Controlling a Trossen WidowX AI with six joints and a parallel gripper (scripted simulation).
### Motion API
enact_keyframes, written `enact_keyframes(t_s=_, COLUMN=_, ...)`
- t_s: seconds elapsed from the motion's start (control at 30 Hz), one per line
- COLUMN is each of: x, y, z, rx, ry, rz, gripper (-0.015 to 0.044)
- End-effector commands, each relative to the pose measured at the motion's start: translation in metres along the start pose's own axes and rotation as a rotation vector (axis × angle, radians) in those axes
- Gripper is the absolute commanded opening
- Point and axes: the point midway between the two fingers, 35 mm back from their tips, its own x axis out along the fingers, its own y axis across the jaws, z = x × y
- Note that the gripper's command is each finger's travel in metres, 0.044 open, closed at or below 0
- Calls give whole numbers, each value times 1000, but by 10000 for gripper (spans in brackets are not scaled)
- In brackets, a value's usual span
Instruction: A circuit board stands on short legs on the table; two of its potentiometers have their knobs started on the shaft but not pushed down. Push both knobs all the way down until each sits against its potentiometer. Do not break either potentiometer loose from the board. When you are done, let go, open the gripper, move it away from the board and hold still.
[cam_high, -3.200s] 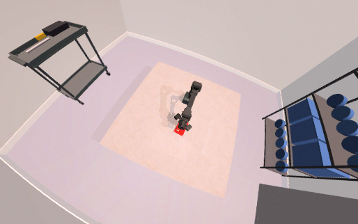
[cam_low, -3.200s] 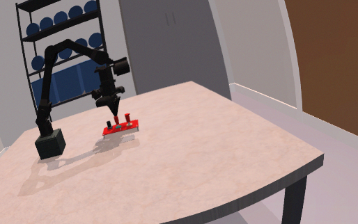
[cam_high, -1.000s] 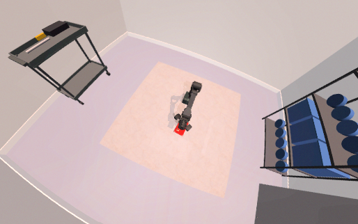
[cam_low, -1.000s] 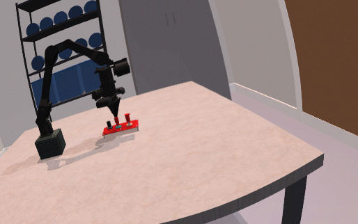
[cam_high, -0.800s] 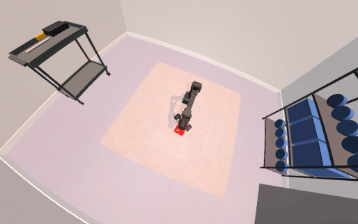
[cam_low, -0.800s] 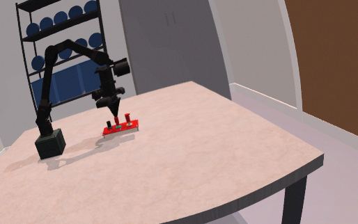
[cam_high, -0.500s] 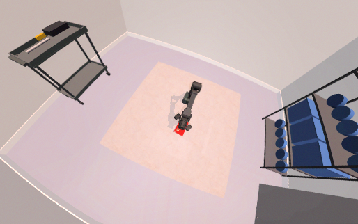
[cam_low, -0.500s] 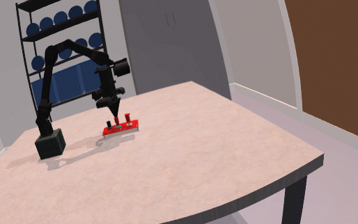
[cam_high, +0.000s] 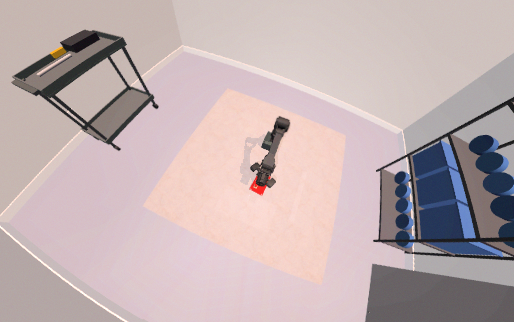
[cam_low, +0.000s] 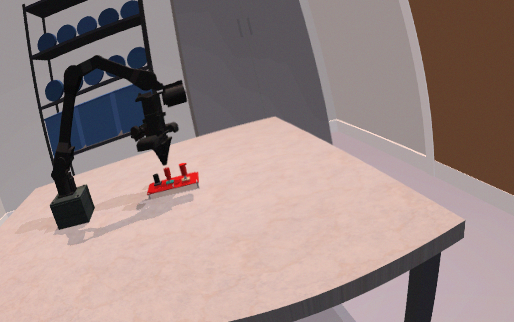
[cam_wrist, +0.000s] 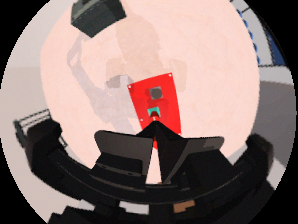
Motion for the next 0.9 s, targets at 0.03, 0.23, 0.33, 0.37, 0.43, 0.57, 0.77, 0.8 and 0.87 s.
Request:
enact_keyframes(t_s=0.03, x=0, y=0, z=0, rx=0, ry=0, rz=0, gripper=53)
enact_keyframes(t_s=0.23, x=0, y=0, z=0, rx=0, ry=0, rz=0, gripper=210)
enact_keyframes(t_s=0.33, x=-7, y=-2, z=-10, rx=-23, ry=2, rz=0, gripper=131)
enact_keyframes(t_s=0.37, x=-12, y=-3, z=-17, rx=-40, ry=4, rz=0, gripper=105)
enact_keyframes(t_s=0.43, x=-22, y=-5, z=-30, rx=-74, ry=7, rz=0, gripper=53)
enact_keyframes(t_s=0.57, x=-39, y=-6, z=-50, rx=-129, ry=12, rz=0, gripper=0)
enact_keyframes(t_s=0.77, x=-37, y=-7, z=-51, rx=-131, ry=12, rz=0, gripper=0)
enact_keyframes(t_s=0.8, x=-30, y=-7, z=-51, rx=-131, ry=12, rz=0, gripper=0)
enact_keyframes(t_s=0.87, x=-20, y=-6, z=-51, rx=-131, ry=12, rz=0, gripper=0)
